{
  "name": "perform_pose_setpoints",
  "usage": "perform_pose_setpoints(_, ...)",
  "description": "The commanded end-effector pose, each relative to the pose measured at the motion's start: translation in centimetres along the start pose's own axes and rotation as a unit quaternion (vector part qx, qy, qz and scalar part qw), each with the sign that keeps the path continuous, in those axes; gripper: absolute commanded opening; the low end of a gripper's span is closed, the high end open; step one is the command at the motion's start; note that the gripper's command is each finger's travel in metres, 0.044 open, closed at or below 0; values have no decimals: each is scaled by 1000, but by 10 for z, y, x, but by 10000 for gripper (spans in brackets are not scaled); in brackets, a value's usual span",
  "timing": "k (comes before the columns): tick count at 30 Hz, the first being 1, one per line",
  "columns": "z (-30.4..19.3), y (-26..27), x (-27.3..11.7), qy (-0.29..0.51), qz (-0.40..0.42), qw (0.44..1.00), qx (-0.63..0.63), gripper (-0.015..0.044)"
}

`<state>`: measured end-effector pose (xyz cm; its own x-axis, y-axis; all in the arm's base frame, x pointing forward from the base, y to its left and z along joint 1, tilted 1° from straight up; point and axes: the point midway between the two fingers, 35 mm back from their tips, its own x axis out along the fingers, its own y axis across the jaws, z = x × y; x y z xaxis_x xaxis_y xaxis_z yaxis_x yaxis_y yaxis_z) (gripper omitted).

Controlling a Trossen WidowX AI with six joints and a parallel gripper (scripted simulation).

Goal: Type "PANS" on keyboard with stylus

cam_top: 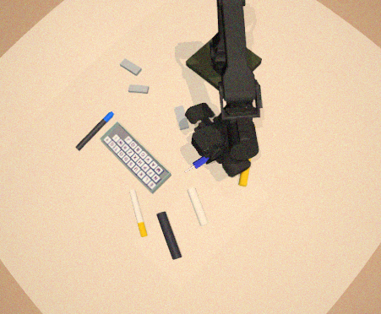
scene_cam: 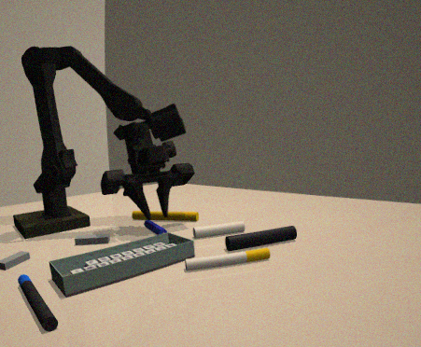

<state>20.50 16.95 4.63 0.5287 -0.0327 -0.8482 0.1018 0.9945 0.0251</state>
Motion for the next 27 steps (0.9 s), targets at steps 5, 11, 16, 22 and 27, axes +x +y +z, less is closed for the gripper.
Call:
perform_pose_setpoints(5, -4, -2, 6, 0, -3, 1000, 0, 150)
perform_pose_setpoints(11, -5, -2, 9, 0, -3, 1000, 0, 150)
perform_pose_setpoints(16, -7, -2, 11, 0, -3, 1000, 0, 150)
perform_pose_setpoints(22, -9, -2, 14, 0, -3, 1000, 0, 150)
perform_pose_setpoints(27, -10, -2, 17, 0, -3, 1000, 0, 150)
